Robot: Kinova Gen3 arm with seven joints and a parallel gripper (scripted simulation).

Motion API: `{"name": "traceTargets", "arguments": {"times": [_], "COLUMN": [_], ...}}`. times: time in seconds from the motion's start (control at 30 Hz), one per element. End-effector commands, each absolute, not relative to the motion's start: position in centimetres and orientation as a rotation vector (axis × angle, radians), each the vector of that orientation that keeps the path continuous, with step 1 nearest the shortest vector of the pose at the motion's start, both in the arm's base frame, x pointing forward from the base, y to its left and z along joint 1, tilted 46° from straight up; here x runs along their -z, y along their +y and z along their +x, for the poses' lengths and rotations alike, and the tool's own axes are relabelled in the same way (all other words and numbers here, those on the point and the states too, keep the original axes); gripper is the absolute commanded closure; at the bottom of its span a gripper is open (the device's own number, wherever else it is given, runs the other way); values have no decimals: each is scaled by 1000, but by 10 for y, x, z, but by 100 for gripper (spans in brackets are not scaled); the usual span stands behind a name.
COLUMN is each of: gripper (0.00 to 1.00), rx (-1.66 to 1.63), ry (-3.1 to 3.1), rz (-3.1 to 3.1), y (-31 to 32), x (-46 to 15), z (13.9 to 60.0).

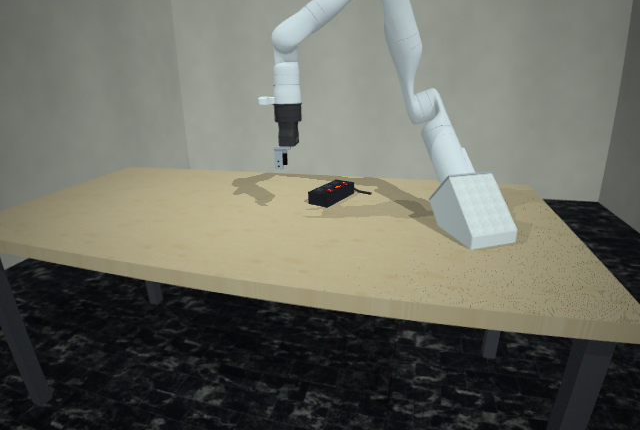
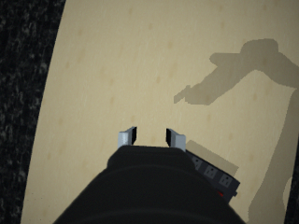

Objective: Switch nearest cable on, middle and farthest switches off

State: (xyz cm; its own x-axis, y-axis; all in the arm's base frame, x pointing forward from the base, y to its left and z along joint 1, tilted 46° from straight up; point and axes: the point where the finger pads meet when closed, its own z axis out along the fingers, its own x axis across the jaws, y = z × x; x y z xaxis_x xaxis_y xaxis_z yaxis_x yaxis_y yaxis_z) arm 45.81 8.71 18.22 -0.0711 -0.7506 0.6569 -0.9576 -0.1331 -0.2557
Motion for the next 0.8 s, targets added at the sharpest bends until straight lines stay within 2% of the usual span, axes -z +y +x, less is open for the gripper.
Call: {"name": "traceTargets", "arguments": {"times": [0.0,0.4,0.77], "gripper": [0,0,0], "rx": [-1043,-1120,-1135], "ry": [-1974,-2393,-2523], "rz": [1849,1453,1285], "y": [64,-30,-62], "x": [-185,-189,-188], "z": [436,357,320]}}
